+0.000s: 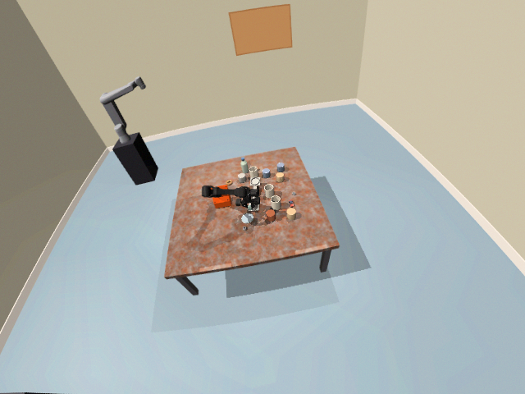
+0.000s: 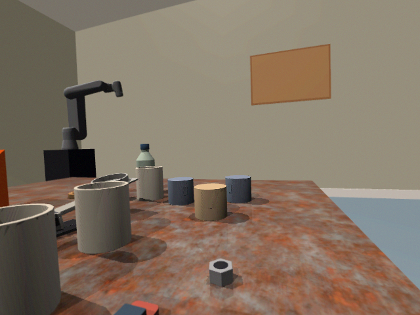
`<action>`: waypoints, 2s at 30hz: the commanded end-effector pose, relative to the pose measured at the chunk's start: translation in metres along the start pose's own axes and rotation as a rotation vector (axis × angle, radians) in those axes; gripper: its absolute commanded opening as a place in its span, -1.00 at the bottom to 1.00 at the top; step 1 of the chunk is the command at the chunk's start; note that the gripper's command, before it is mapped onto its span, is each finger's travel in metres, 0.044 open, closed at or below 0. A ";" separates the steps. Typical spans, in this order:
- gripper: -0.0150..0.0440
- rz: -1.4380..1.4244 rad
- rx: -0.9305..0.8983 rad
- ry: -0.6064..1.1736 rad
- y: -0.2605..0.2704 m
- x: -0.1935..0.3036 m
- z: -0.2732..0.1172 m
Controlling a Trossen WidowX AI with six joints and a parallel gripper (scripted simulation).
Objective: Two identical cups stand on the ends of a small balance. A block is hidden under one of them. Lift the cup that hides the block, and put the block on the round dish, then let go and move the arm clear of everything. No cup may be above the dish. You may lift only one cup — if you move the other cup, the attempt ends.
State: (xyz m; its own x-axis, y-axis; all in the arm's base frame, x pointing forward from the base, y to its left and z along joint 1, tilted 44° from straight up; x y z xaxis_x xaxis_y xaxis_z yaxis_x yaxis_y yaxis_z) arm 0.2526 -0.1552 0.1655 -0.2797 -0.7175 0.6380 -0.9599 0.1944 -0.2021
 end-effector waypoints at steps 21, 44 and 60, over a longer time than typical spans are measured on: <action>-0.49 -0.011 -0.041 0.057 0.033 0.036 0.053; -0.05 -0.008 -0.041 0.063 0.033 0.038 0.068; 1.00 -0.011 -0.042 0.055 0.031 0.033 0.014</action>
State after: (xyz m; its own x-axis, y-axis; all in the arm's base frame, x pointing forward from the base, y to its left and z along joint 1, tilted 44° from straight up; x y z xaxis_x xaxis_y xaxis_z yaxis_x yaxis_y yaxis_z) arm 0.2125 -0.2021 0.1461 -0.2627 -0.6881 0.6764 -0.9638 0.2209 -0.1495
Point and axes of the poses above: the point midway between the two fingers, 35 mm back from their tips, its own z axis out along the fingers, its own y axis across the jaws, x = y × z, the point moved 2 cm from there along -z, back along the fingers, and after that the axes turned 3 degrees about z, right-handed, at the moved point
